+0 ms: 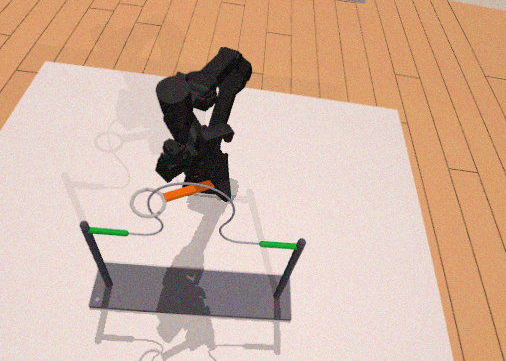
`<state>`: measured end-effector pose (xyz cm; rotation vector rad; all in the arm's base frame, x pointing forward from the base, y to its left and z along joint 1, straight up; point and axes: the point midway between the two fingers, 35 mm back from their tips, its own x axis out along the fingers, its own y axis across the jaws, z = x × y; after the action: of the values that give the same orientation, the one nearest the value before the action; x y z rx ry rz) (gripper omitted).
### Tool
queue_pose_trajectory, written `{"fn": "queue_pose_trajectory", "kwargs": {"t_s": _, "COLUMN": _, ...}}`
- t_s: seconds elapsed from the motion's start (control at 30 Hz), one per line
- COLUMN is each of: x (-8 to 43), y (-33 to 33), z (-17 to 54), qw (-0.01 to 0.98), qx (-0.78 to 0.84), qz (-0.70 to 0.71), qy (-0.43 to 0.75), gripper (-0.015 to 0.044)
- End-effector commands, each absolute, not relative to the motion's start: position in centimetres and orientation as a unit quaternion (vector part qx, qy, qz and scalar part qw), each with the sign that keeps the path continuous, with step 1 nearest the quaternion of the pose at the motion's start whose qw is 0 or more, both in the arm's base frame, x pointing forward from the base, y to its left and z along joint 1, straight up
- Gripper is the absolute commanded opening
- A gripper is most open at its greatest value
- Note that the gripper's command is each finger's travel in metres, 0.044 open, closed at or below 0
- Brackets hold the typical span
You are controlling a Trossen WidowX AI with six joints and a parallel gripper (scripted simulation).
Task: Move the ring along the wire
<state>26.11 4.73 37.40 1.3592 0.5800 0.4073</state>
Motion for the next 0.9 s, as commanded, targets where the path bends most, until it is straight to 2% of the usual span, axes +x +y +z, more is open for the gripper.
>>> {"fn": "queue_pose_trajectory", "kwargs": {"t_s": 0.0, "x": 26.1, "y": 4.7, "z": 37.2, "qw": 0.738, "qx": 0.595, "qz": 0.176, "qy": 0.267, "gripper": -0.015}}
{"fn": "queue_pose_trajectory", "kwargs": {"t_s": 0.87, "x": 26.2, "y": 4.2, "z": 35.8, "qw": 0.837, "qx": 0.448, "qz": 0.12, "qy": 0.29, "gripper": -0.015}}
